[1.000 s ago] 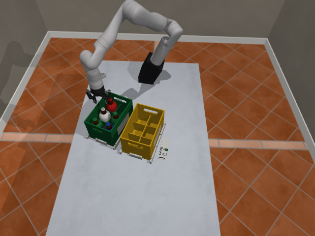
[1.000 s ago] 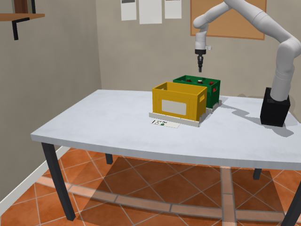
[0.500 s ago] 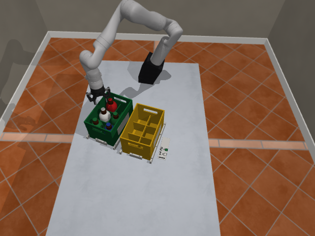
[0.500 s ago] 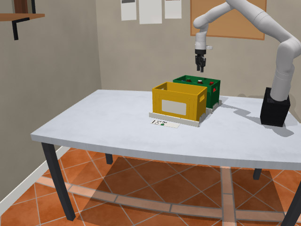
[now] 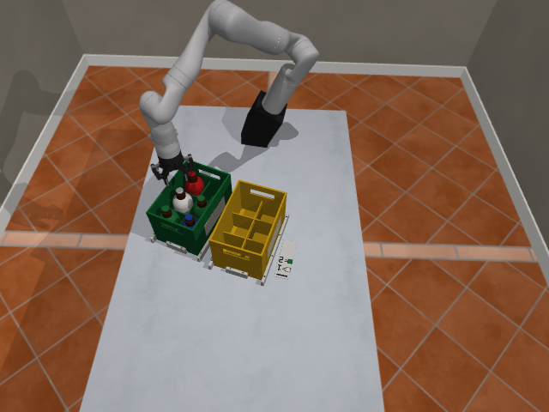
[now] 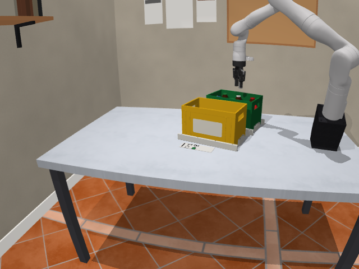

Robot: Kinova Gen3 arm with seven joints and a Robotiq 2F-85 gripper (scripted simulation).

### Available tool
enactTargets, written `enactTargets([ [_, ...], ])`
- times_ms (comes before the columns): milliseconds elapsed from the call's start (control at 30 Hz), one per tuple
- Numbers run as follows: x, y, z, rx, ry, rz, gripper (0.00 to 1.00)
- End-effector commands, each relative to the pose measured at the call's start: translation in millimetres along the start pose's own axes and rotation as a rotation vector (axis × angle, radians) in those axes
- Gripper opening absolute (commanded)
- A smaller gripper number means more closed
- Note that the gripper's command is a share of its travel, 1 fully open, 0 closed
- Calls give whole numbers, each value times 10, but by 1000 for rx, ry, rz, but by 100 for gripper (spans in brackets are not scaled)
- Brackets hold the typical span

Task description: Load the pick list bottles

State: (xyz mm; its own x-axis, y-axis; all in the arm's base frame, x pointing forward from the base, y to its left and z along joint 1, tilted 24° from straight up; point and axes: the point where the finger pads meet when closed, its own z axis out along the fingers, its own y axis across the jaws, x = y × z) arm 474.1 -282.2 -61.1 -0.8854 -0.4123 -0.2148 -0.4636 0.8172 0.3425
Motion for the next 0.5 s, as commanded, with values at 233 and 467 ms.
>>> enactTargets([
  [233, -2, -7, 83, 2, -1, 0, 67],
  [467, -2, -7, 176, 2, -1, 0, 67],
])
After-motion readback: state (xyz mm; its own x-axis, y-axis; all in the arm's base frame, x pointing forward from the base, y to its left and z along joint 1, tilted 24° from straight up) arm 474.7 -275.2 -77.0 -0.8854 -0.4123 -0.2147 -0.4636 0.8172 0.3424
